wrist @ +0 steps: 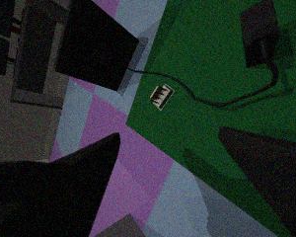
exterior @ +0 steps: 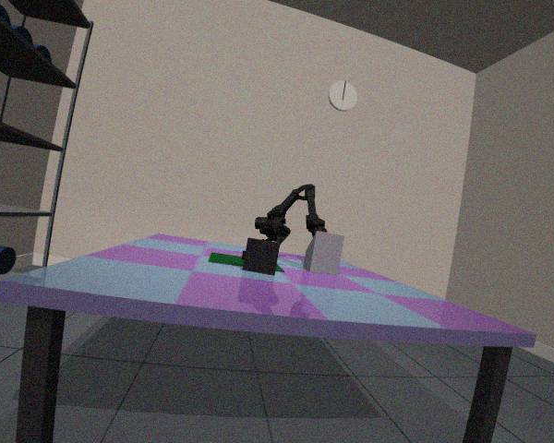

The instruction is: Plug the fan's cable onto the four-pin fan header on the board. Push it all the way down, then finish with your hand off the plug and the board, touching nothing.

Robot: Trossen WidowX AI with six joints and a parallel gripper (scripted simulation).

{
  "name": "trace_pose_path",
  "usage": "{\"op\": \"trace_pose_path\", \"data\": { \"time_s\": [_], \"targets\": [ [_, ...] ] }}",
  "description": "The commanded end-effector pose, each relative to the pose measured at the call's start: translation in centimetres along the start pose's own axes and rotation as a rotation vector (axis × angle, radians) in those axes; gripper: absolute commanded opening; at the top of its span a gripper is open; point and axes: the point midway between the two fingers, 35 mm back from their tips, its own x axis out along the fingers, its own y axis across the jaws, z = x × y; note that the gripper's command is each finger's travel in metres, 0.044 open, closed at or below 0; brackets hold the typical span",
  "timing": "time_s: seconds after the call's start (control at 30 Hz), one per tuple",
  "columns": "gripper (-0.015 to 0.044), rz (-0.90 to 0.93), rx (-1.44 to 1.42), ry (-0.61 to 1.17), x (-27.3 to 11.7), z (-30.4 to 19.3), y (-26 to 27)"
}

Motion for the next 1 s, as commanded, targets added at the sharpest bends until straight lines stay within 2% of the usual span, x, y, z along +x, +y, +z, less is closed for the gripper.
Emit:
{"op": "trace_pose_path", "data": {
  "time_s": [0.0, 0.97],
  "targets": [
    [0.0440, -0.025, 0.019, 0.068, -0.2, 0.2, 0.0],
    [0.0440, -0.331, 0.051, 0.389, -3.5, 1.5, 0.2]
  ]
}}
